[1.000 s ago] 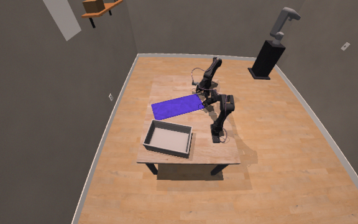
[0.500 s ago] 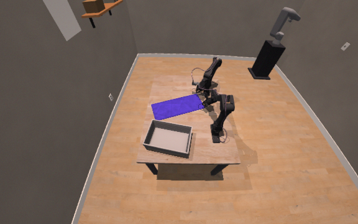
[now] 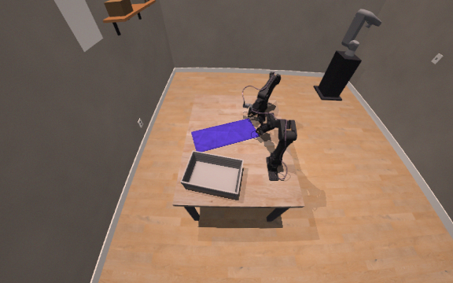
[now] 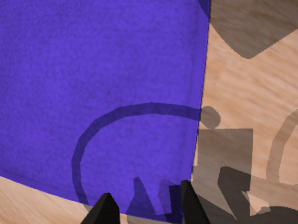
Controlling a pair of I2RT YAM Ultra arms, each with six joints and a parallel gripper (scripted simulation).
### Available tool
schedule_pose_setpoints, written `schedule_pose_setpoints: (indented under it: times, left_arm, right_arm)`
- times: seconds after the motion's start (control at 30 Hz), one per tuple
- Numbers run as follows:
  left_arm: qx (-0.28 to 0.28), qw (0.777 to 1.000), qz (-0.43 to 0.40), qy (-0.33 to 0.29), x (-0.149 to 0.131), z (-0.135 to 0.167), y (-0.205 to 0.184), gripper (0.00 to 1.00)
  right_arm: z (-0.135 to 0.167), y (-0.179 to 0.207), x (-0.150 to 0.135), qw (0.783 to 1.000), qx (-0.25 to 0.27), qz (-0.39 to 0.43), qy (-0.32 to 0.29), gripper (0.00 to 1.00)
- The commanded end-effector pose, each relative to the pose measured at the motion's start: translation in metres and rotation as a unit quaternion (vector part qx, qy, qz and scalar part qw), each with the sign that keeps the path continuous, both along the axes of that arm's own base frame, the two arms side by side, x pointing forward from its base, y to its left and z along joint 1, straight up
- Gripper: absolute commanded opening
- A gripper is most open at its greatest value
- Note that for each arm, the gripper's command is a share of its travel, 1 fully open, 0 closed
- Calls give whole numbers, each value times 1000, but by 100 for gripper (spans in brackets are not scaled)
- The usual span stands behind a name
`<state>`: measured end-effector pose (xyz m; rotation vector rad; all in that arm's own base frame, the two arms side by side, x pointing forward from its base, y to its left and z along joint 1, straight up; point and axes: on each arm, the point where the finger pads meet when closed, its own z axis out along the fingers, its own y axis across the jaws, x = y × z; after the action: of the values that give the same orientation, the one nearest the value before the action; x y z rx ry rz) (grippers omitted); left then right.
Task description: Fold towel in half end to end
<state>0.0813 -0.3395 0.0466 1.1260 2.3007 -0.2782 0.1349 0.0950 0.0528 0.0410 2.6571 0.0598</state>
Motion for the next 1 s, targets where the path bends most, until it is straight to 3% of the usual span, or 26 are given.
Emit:
schedule_pose_setpoints:
  times: [0.0,0.5,0.53,0.57,0.8,0.83,0.97]
  left_arm:
    - [-39,999,11,-7,5,24,-16,34]
    - [-28,999,16,-6,8,11,-18,34]
    - [-46,999,16,-6,8,23,-20,34]
    - [-17,1000,16,-5,7,-5,-10,34]
    - [-4,1000,8,-9,8,-20,-1,34]
    - [1,1000,14,-5,5,-34,0,34]
    - [4,1000,7,4,4,-42,1,34]
  right_arm:
    - [2,1,3,1000,0,-1,-7,34]
    - [-9,-4,6,1000,-14,-4,-7,34]
    - [5,5,12,1000,5,-4,-19,34]
    - [-17,-4,5,1000,-13,-1,-10,34]
    - [-20,1,4,1000,-3,-3,-9,34]
    - [-39,-3,-3,1000,-13,1,-4,34]
    - [-45,-3,-3,1000,-13,1,-4,34]
